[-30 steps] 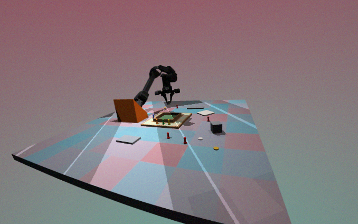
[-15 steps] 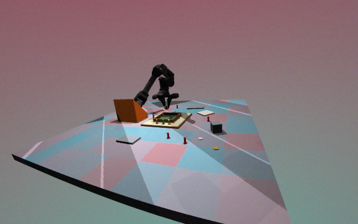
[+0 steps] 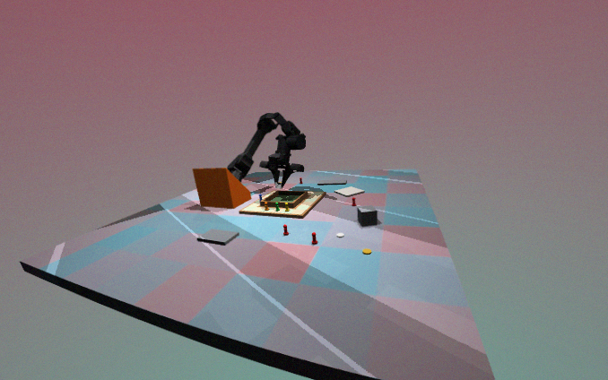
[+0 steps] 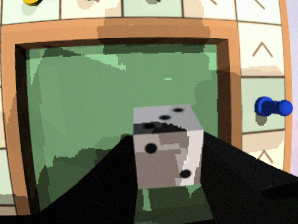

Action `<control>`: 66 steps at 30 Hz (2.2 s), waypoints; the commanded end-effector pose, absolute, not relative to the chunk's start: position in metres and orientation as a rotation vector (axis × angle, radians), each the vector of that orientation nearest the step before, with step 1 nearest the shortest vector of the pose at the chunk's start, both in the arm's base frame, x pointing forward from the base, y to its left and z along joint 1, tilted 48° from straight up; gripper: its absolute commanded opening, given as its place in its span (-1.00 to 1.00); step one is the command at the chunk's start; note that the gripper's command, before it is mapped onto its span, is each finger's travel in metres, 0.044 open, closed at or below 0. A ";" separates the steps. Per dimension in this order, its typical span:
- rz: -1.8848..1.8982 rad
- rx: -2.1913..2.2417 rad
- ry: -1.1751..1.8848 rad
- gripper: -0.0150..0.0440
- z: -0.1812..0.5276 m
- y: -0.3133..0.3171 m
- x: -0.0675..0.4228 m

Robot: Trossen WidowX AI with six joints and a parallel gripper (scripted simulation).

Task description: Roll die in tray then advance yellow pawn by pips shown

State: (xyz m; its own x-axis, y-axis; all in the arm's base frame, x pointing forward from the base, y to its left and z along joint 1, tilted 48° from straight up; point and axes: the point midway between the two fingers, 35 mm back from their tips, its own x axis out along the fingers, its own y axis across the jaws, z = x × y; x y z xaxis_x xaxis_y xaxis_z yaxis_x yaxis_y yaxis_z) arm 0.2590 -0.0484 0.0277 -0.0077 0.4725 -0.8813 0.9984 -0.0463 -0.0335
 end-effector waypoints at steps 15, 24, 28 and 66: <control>-1.269 1.297 1.091 -0.49 0.025 -0.047 0.257; -1.269 1.297 1.090 -0.49 0.066 -0.052 0.267; -1.269 1.297 1.091 -0.49 0.064 -0.052 0.265; -0.695 1.897 1.653 1.00 0.047 -0.069 0.265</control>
State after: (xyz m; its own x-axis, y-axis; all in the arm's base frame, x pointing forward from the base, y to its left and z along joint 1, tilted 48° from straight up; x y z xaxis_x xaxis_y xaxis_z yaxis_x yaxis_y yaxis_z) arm 0.2590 -0.0666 0.0476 0.0364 0.6028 -0.7970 0.9978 -0.0664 -0.0047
